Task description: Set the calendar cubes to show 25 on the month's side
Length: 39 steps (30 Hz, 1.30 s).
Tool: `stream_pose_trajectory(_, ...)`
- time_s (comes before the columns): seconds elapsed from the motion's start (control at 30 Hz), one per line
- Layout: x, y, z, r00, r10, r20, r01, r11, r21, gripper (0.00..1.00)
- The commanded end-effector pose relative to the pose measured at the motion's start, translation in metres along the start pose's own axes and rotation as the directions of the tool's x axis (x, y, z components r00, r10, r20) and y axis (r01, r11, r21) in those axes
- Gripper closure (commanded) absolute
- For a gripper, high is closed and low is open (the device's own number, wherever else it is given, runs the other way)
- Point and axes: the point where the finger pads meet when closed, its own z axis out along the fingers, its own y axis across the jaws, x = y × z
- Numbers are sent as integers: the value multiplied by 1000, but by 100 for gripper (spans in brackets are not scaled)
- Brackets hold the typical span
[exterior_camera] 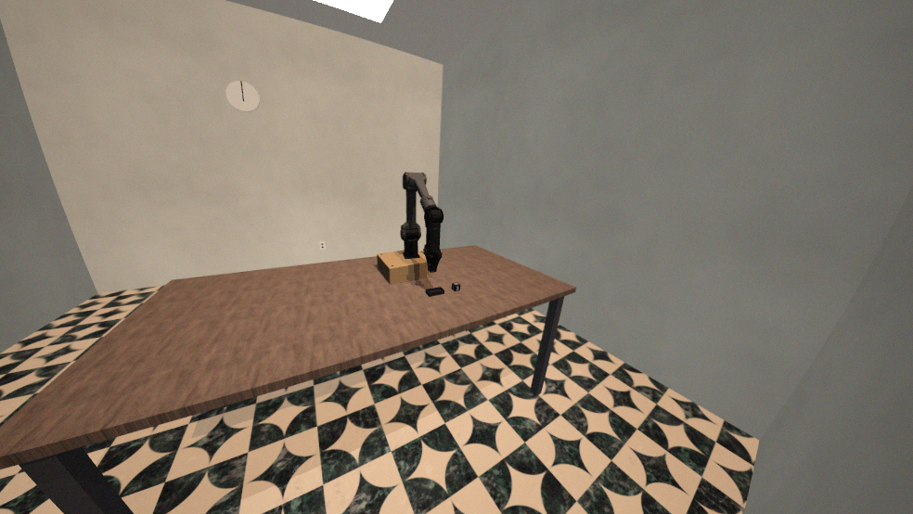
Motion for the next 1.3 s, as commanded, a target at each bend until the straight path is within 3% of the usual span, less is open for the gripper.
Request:
stream_pose_trajectory(0.0,0,0,0,1000,-1,-1,1,1000,-1,66)
stream_pose_trajectory(0.53,0,0,0,996,-86,-1,86,996,-1,66)
stream_pose_trajectory(0.77,0,0,0,951,-310,-1,310,951,-1,66)
stream_pose_trajectory(0.9,0,0,0,869,-495,-1,495,869,-2,66)
stream_pose_trajectory(1.03,1,0,0,718,-696,0,696,718,-2,66)
stream_pose_trajectory(1.1,1,0,0,718,-696,0,696,718,-2,66)
stream_pose_trajectory(1.27,1,0,0,423,-906,1,906,423,-2,66)
